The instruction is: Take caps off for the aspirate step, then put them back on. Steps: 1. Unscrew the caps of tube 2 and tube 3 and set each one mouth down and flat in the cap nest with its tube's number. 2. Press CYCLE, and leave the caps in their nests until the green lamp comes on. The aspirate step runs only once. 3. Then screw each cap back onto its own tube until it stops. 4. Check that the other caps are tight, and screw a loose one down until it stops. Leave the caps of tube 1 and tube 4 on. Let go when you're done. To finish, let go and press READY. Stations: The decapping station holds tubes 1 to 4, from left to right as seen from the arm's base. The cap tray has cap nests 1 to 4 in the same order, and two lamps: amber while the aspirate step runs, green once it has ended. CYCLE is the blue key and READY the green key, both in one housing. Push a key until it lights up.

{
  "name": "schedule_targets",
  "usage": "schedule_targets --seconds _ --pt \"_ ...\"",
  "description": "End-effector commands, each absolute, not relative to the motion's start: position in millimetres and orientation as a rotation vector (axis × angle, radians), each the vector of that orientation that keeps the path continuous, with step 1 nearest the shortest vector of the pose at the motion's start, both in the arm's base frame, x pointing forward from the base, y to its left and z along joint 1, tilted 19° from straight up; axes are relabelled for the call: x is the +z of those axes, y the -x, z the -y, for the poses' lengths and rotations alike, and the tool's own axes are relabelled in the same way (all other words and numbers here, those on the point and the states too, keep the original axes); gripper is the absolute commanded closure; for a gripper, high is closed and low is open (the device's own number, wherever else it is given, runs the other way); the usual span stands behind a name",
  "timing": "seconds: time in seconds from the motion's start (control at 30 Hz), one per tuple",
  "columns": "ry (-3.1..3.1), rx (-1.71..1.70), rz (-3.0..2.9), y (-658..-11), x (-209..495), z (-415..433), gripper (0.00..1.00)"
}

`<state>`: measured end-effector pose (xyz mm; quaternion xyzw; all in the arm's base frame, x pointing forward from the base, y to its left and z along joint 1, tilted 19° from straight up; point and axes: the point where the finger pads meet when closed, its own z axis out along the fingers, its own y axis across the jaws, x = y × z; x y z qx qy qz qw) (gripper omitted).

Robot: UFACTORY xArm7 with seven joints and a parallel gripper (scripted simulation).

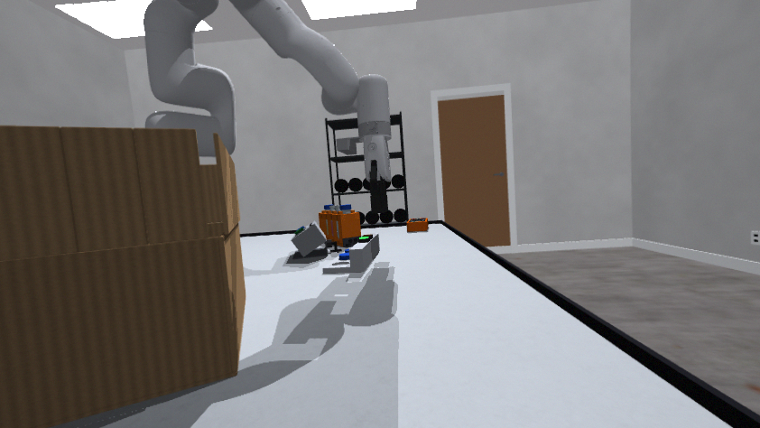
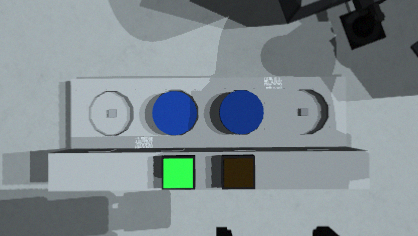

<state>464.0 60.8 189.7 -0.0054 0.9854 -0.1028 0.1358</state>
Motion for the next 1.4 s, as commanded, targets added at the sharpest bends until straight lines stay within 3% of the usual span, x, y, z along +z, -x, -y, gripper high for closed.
schedule_targets --seconds 0.0,0.3,0.6,1.37 --pt "0.024 -0.274 -2.848 -440.8 200.8 -61.5 0.54" --pt "0.024 -0.274 -2.848 -380.3 219.9 -62.5 0.54" --pt "0.024 -0.274 -2.848 -380.4 219.9 -62.5 0.54" --pt "0.024 -0.275 -2.849 -409.6 120.6 -42.7 0.54"
